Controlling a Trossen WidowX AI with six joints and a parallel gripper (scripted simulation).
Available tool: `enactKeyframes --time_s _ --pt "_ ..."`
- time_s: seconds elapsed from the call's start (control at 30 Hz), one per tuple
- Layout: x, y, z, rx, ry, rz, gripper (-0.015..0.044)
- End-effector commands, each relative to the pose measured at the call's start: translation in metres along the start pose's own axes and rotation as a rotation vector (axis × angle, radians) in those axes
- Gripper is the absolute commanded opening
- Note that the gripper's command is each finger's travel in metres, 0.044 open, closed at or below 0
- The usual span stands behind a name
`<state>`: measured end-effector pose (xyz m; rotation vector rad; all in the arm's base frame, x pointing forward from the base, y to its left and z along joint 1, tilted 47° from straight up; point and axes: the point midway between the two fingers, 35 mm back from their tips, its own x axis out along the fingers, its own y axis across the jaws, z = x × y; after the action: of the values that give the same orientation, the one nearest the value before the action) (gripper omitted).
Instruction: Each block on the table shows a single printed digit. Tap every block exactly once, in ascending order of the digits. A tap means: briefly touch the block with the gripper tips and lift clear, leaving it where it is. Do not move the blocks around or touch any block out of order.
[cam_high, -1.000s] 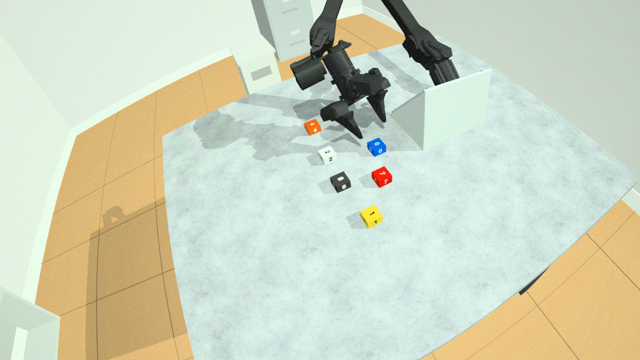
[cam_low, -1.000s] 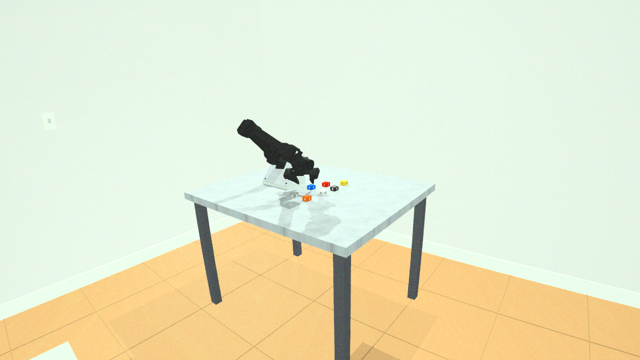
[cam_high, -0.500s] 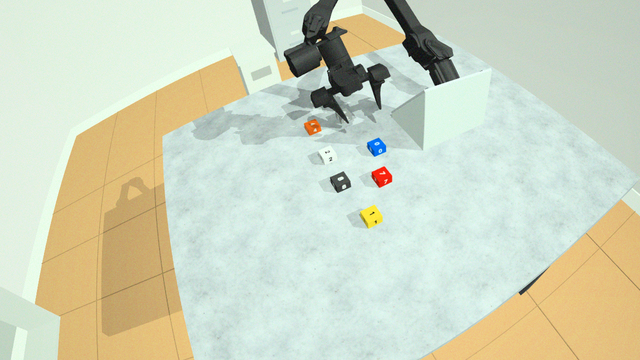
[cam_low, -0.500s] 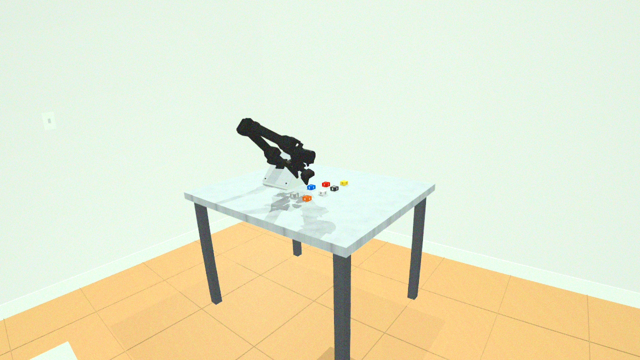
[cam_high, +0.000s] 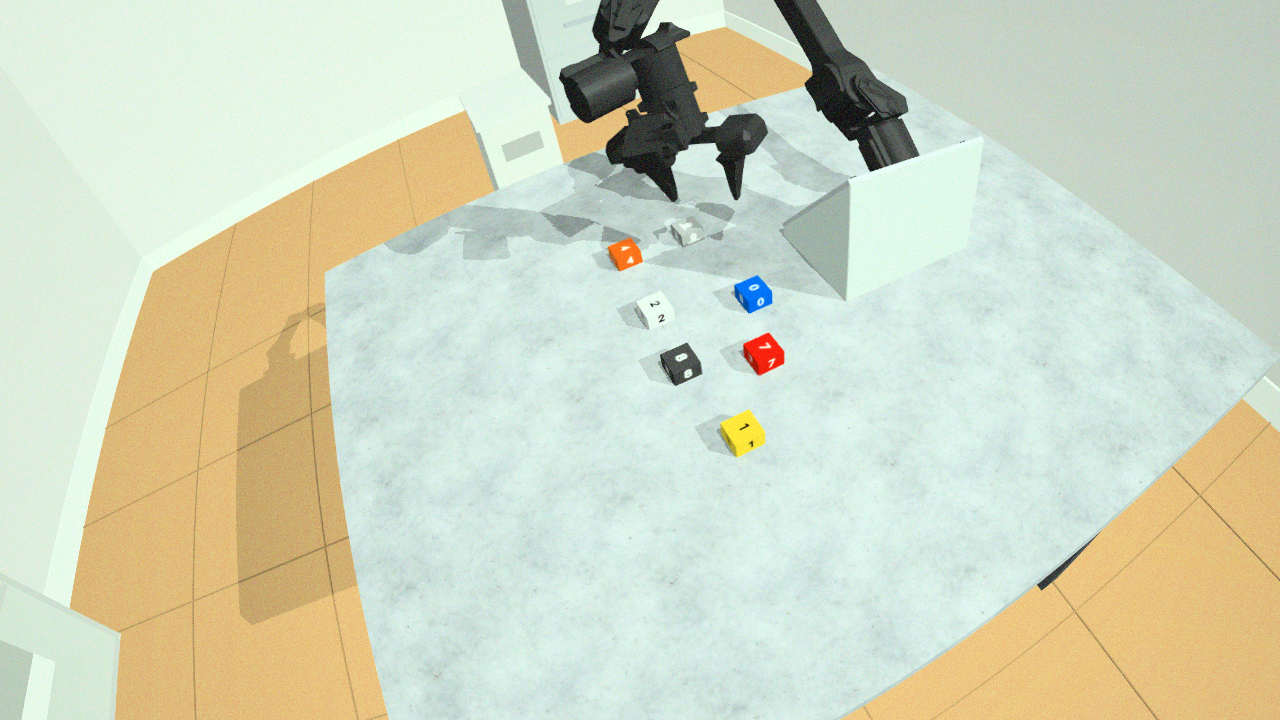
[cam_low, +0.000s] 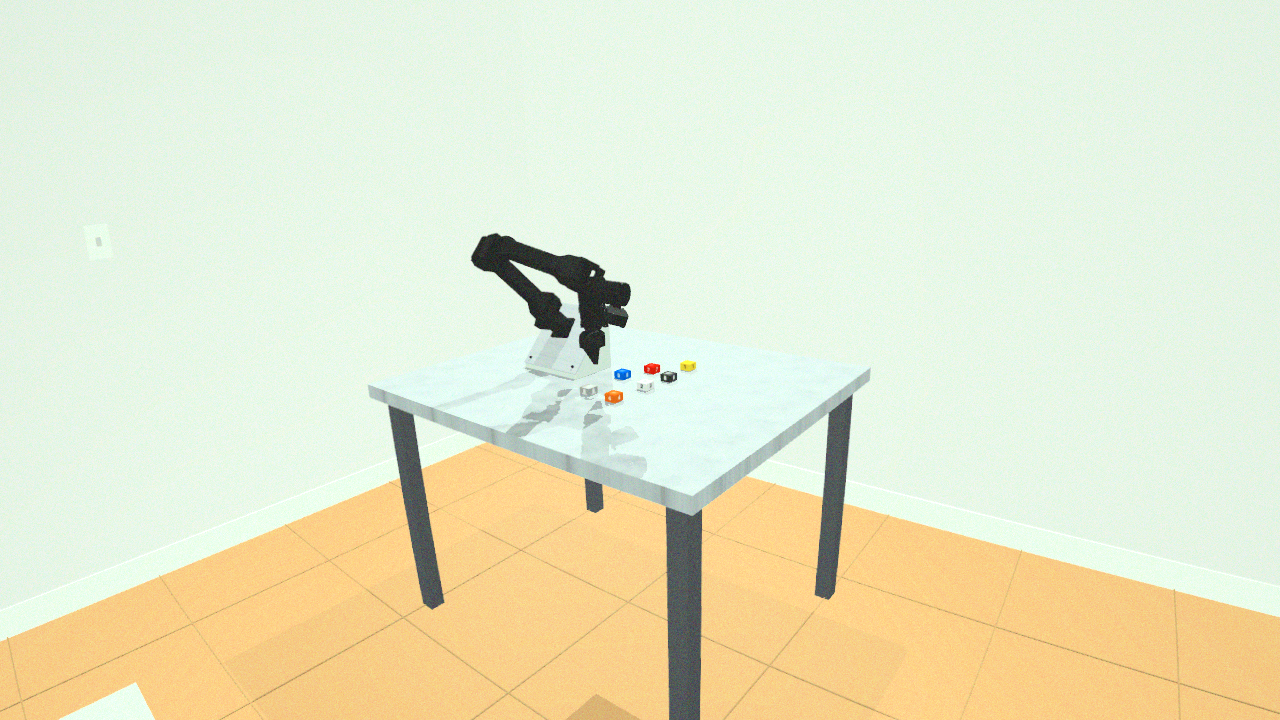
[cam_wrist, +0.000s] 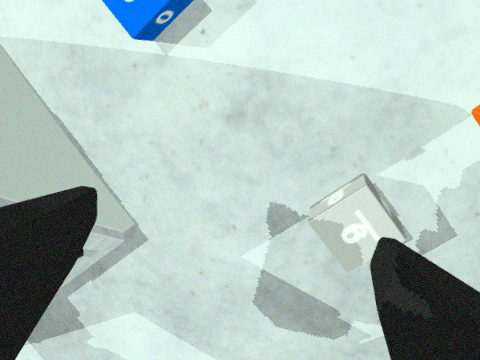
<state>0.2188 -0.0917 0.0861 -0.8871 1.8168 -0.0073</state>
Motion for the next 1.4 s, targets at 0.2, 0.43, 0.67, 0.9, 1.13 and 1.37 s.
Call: enactKeyframes --time_s 0.2,0.43,0.67,0.9,1.13,1.37 --pt "-0.049 -0.026 -0.018 0.697 -0.031 -0.218 0.0400" --pt "-0.049 -0.026 -0.018 0.697 -0.031 -0.218 0.0400" --pt "-0.049 -0.026 -0.018 0.697 -0.031 -0.218 0.0400" --pt "-0.049 -0.026 -0.018 0.697 -0.031 -0.218 0.0400" --pt "-0.049 -0.026 -0.018 0.697 -0.031 -0.218 0.0400" --pt "-0.041 0.006 0.019 0.690 -0.042 -0.201 0.0400"
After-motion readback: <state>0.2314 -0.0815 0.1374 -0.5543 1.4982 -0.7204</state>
